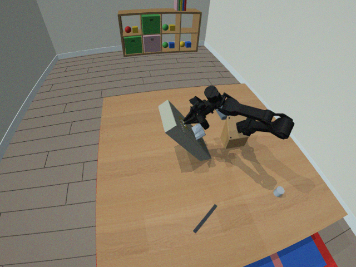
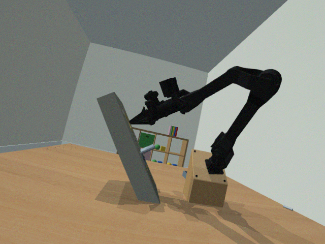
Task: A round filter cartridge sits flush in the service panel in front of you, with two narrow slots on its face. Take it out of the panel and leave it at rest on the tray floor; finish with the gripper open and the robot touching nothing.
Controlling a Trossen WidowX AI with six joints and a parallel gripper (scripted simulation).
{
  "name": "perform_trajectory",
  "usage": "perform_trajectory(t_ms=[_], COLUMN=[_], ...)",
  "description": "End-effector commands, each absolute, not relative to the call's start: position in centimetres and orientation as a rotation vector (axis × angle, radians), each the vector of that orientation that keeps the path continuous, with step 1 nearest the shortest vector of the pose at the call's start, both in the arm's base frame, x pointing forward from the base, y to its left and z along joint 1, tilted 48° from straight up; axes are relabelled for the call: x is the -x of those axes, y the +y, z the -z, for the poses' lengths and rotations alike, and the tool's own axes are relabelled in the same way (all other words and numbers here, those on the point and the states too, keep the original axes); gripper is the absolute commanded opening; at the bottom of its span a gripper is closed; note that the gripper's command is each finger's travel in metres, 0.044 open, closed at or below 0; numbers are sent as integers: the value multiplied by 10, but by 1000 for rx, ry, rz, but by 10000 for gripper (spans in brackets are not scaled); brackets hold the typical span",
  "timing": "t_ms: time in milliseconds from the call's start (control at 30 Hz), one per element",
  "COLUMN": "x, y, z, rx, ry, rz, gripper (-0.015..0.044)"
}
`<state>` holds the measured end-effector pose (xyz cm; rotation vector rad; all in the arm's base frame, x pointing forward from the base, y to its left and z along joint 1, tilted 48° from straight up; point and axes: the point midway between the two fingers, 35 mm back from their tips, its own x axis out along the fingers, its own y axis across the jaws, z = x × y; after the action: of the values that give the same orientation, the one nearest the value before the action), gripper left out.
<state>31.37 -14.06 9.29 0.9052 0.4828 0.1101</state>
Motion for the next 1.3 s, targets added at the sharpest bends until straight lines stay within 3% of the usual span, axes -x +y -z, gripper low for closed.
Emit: perform_trajectory(t_ms=[0,1267], x=[-315,-316], y=[-142,-143], z=[-94,-96], rx=[-909,-909], ry=[483,483], rz=[-102,-102], gripper=[89,89])
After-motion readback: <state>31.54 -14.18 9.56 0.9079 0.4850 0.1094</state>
